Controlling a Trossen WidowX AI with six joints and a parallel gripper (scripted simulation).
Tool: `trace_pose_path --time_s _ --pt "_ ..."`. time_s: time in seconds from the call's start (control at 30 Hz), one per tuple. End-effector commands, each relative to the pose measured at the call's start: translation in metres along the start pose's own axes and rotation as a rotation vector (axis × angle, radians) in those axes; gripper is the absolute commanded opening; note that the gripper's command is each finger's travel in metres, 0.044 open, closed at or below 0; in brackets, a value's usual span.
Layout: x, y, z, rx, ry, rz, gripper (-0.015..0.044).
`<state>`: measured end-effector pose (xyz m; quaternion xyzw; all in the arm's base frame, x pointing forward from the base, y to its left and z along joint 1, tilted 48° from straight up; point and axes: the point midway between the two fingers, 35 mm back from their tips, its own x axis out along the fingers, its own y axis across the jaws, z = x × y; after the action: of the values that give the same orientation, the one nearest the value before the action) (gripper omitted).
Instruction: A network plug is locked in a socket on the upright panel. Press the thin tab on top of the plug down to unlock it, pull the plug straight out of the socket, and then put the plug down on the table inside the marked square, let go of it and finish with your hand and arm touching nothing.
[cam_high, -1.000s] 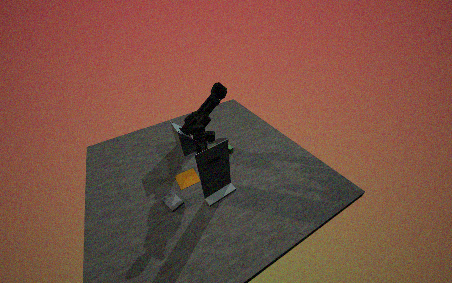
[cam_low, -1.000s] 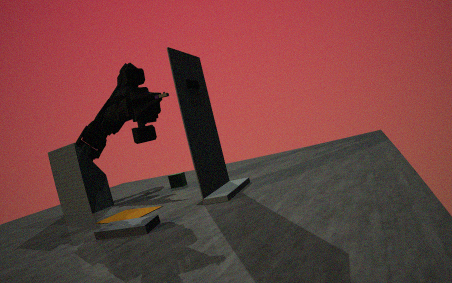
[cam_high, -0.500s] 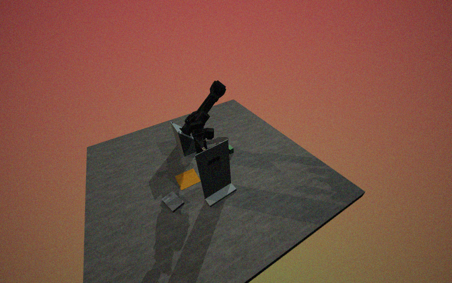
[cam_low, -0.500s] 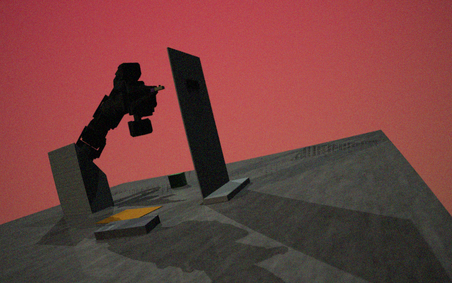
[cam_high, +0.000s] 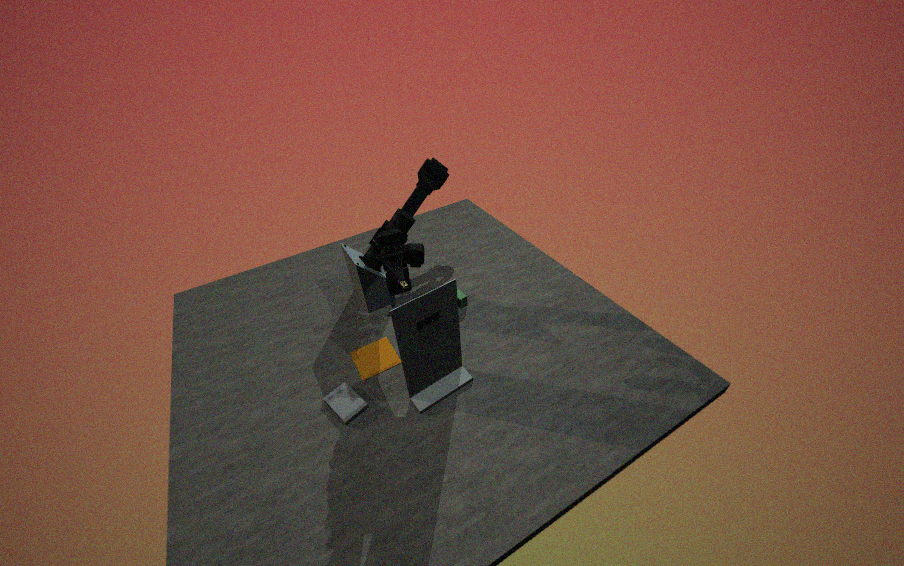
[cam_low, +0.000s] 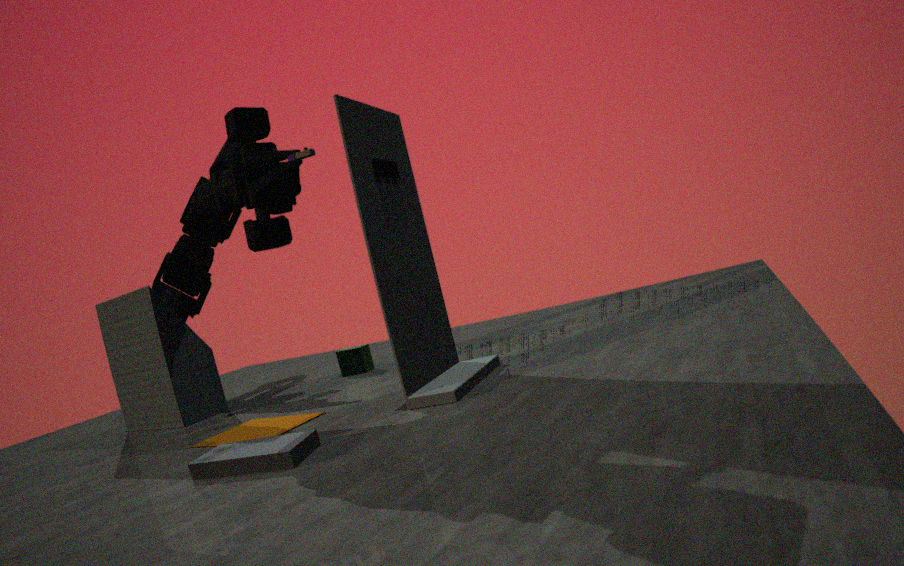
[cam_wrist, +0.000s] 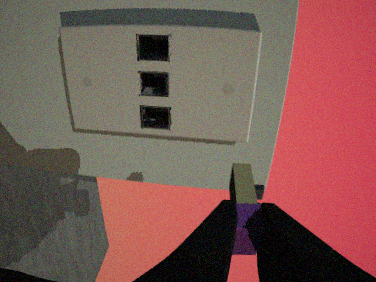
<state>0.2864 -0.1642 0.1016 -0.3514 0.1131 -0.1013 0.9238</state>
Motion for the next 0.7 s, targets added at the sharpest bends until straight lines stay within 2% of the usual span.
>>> trace_pose_path --time_s 0.0,0.67 --pt "-0.004 -0.008 0.001 -0.007 -0.008 -0.004 0.0000" --pt "0.006 0.070 -0.061 -0.017 0.151 0.376 0.0000"
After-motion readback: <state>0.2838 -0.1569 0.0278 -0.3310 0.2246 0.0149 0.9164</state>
